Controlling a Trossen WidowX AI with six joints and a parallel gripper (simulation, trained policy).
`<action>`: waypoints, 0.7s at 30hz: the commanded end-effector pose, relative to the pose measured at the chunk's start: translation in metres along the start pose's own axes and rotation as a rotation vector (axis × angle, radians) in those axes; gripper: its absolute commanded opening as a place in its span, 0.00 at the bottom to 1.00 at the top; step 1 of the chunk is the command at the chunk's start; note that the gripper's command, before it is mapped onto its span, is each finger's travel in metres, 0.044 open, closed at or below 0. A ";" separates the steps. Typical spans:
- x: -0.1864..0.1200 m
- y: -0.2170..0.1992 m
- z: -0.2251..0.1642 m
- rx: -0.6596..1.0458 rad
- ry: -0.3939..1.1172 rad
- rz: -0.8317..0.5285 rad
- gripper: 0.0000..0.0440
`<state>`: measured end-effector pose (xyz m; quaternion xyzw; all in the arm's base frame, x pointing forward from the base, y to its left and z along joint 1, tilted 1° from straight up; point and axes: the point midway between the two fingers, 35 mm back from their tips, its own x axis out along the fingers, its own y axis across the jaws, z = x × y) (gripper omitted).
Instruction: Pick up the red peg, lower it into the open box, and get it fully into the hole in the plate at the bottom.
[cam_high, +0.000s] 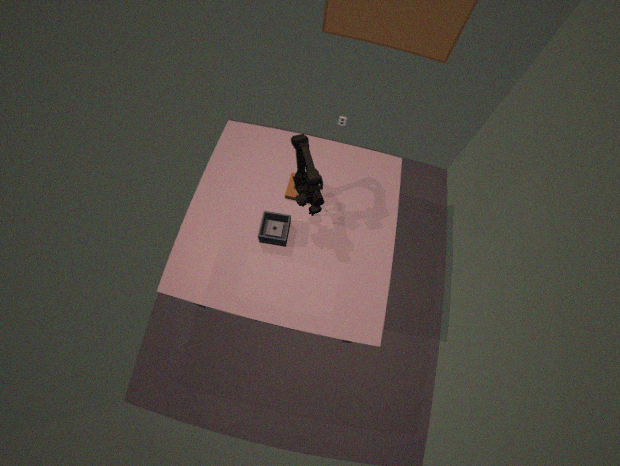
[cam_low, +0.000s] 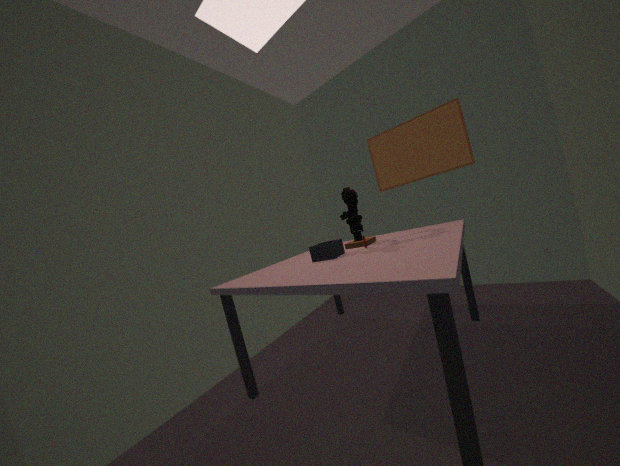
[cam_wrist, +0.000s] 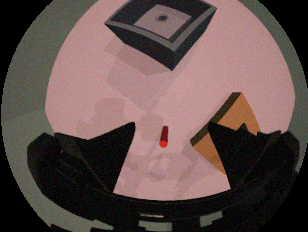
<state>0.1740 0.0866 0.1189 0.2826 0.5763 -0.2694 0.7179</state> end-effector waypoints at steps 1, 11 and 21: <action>0.017 0.000 -0.011 0.038 0.028 -0.029 1.00; 0.062 0.008 -0.030 0.115 0.059 -0.003 1.00; 0.091 0.007 -0.043 0.180 0.092 0.012 0.81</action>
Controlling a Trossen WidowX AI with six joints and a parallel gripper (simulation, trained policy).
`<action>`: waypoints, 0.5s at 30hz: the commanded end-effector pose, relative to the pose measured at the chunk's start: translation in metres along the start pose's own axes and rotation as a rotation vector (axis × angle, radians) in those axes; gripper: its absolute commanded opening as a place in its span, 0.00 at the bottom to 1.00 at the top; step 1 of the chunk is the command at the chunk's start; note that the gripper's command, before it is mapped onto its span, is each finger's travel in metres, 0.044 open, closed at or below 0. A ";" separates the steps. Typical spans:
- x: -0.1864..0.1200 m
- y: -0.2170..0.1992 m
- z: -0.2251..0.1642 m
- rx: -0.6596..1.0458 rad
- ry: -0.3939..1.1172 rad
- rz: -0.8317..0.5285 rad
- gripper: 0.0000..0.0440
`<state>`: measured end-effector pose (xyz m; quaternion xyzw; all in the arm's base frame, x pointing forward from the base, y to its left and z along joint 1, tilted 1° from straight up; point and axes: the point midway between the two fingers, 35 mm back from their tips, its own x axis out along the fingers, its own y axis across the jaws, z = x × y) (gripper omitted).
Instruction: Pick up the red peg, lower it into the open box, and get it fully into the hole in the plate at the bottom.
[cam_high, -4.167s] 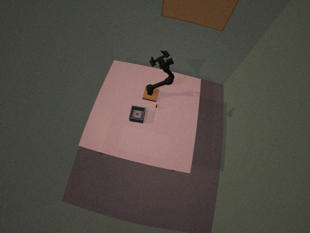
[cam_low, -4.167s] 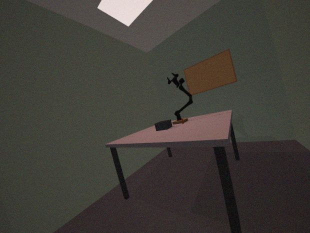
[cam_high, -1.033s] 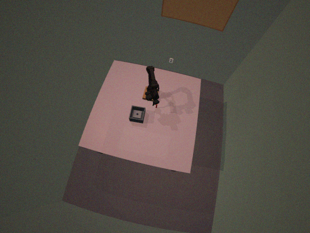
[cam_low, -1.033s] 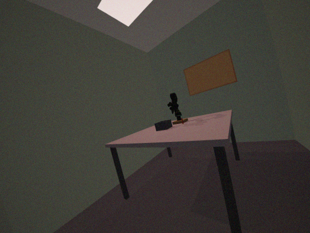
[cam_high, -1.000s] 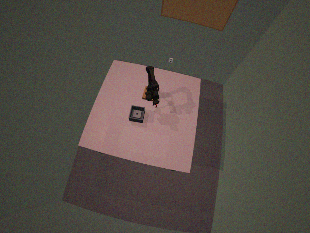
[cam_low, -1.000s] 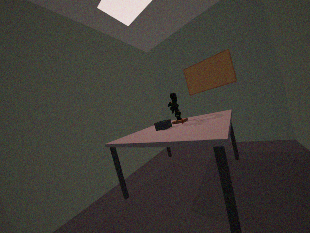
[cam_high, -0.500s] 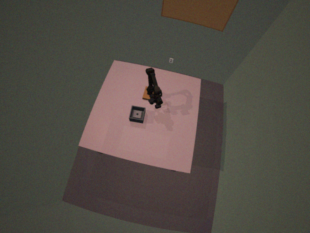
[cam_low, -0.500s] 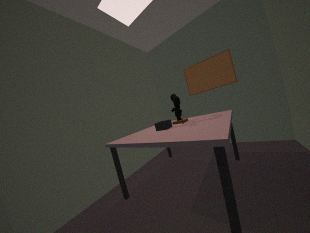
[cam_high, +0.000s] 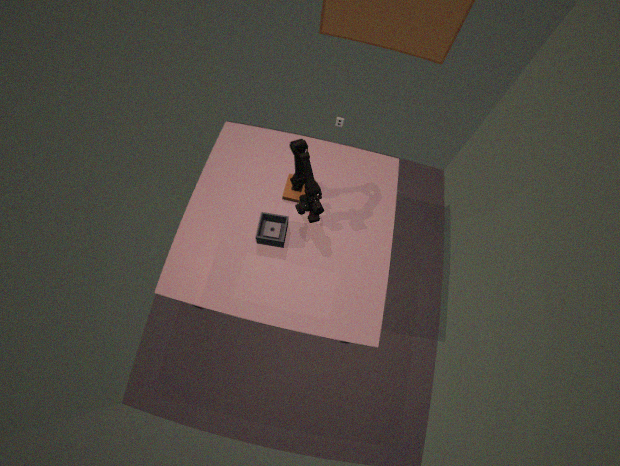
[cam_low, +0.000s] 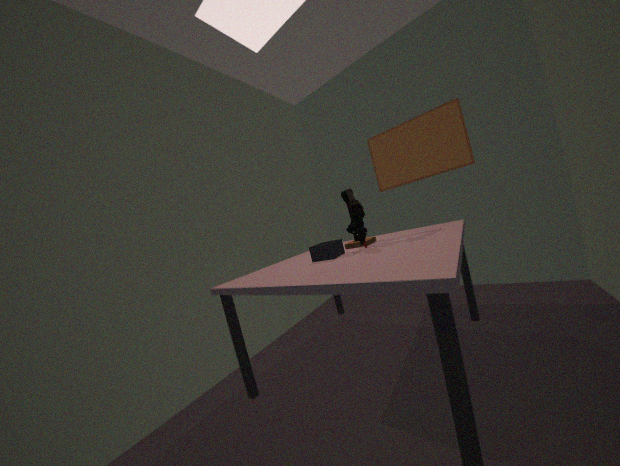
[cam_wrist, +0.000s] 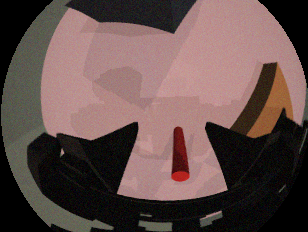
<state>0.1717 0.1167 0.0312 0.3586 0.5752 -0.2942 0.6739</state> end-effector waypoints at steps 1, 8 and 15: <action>0.008 -0.006 -0.004 0.023 0.020 -0.022 0.75; 0.008 -0.006 -0.007 0.031 0.073 -0.035 0.33; 0.005 -0.003 -0.005 0.027 0.102 -0.039 0.00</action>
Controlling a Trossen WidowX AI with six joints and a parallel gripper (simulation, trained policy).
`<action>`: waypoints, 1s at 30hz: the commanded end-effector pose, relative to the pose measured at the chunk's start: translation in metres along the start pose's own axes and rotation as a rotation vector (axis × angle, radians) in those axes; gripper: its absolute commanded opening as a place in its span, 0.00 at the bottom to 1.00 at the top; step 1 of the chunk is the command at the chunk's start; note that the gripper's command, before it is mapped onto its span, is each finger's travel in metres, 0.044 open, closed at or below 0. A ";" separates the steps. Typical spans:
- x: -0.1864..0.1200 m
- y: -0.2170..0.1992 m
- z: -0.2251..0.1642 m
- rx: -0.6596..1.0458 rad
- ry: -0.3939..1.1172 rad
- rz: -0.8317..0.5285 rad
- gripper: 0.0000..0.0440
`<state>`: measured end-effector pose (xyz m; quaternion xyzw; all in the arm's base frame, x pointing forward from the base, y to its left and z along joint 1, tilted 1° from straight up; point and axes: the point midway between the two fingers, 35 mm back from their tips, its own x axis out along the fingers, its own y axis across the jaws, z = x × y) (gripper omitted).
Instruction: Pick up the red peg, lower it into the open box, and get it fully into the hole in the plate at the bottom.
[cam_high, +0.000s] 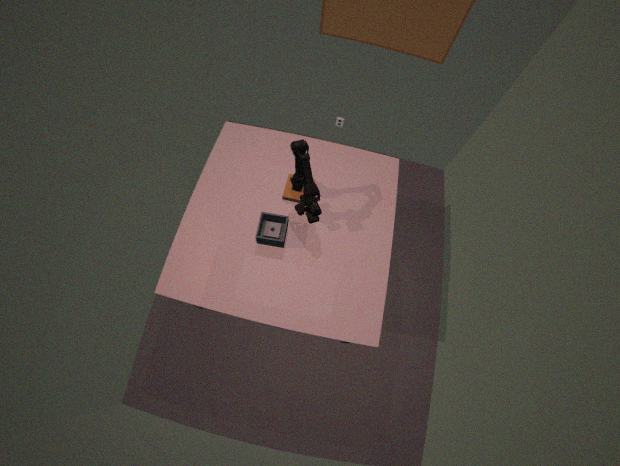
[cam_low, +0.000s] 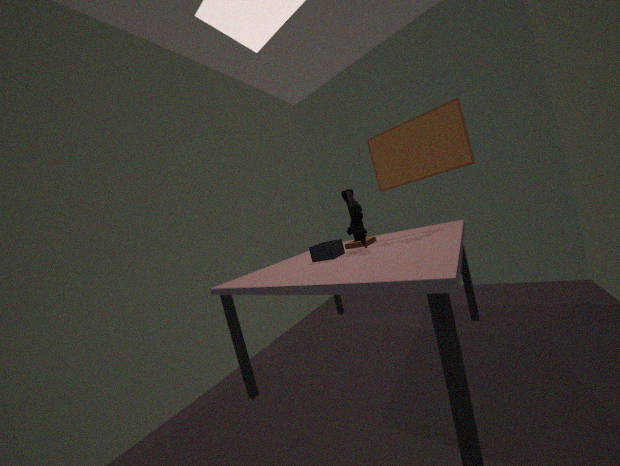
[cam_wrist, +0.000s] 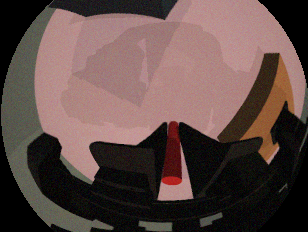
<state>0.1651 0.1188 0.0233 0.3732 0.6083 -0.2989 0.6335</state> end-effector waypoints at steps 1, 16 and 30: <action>-0.005 0.005 0.003 -0.016 -0.004 0.007 0.00; -0.063 0.030 0.038 -0.119 -0.152 0.090 0.00; -0.107 0.048 0.093 -0.088 -0.258 0.118 0.00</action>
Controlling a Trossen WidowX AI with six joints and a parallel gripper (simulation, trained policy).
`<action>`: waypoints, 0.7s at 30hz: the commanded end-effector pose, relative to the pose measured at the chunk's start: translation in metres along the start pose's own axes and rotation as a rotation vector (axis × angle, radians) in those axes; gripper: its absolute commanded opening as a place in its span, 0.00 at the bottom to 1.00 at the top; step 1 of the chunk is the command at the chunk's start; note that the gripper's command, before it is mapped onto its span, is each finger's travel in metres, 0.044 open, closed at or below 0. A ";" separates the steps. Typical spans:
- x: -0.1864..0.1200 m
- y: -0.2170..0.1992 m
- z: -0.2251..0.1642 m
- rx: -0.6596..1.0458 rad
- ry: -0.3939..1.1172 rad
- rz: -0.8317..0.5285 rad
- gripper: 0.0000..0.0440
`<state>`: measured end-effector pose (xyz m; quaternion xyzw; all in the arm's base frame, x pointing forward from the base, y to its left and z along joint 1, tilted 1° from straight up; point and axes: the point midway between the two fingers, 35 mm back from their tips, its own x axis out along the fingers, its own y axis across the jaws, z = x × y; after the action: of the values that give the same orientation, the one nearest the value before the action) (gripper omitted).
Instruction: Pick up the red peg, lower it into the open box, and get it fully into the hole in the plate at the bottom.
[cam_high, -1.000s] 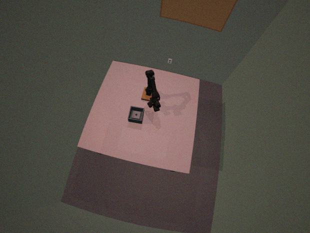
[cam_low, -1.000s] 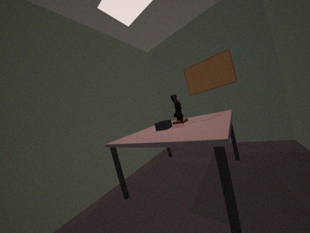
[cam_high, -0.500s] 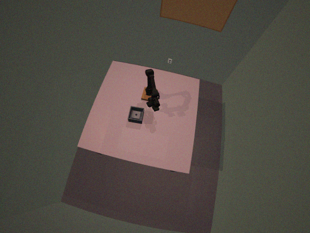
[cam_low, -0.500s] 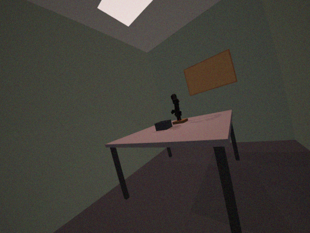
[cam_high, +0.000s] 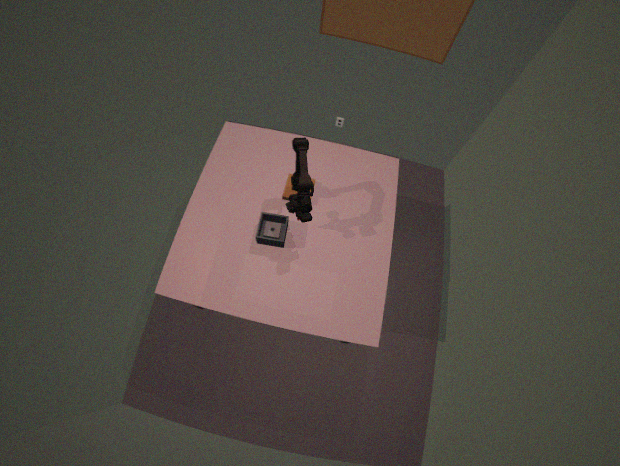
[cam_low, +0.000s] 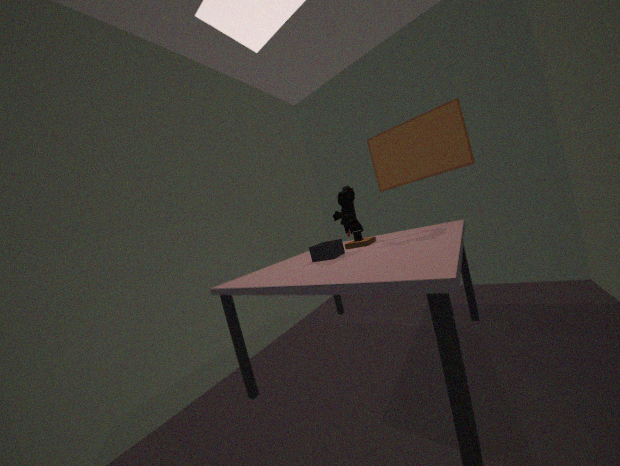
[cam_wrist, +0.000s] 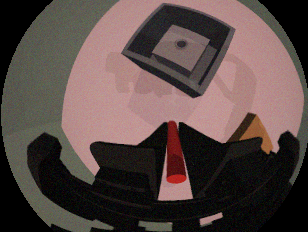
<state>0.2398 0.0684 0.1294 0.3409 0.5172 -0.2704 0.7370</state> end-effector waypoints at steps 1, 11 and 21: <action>-0.001 0.000 0.017 0.014 -0.023 -0.012 0.00; 0.004 -0.002 0.059 0.076 -0.072 -0.024 0.00; 0.016 -0.007 0.095 0.136 -0.106 -0.036 0.00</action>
<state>0.2883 -0.0036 0.1369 0.3653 0.4672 -0.3296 0.7346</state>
